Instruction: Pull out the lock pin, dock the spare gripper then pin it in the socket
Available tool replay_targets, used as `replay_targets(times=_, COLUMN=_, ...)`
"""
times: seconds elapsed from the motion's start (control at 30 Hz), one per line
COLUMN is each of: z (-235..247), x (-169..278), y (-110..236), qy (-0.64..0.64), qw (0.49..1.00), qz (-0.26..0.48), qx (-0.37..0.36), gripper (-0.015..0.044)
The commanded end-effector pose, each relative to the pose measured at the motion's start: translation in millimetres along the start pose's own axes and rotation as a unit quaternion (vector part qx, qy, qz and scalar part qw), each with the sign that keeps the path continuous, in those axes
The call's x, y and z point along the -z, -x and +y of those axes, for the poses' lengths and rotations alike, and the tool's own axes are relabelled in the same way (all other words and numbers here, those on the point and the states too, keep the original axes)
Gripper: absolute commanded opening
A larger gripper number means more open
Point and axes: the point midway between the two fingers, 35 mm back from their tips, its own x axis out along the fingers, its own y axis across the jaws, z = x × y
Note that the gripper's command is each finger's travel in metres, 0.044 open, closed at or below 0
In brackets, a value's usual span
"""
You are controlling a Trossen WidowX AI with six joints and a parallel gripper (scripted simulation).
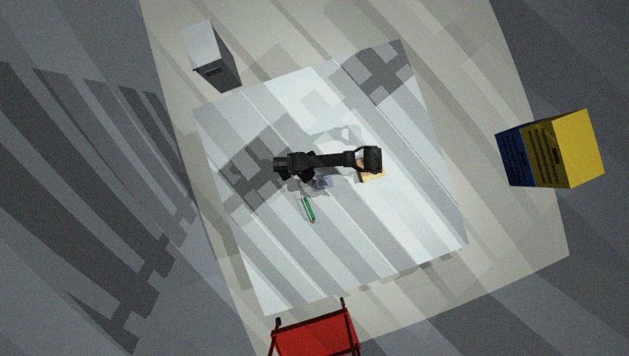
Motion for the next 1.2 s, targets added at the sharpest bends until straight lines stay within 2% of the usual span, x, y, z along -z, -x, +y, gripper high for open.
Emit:
replay_targets(times=0.0, z=-1.5, x=2.2, y=7.8, qy=-0.379, qw=0.922, qz=0.019, qx=0.074, gripper=0.044)
replay_targets(times=0.07, z=-1.8, x=2.4, y=9.2, qy=-0.461, qw=0.883, qz=0.014, qx=0.093, gripper=0.044)
replay_targets(times=0.33, z=-2.0, x=2.4, y=13.7, qy=-0.658, qw=0.74, qz=-0.017, qx=0.139, gripper=0.044)
replay_targets(times=0.67, z=-1.3, x=2.0, y=19.5, qy=-0.844, qw=0.502, qz=-0.081, qx=0.173, gripper=0.044)
replay_targets(times=0.73, z=-1.2, x=1.9, y=19.8, qy=-0.851, qw=0.489, qz=-0.085, qx=0.173, gripper=0.044)
replay_targets(times=1.17, z=-1.2, x=1.9, y=19.8, qy=-0.851, qw=0.489, qz=-0.085, qx=0.173, gripper=0.044)
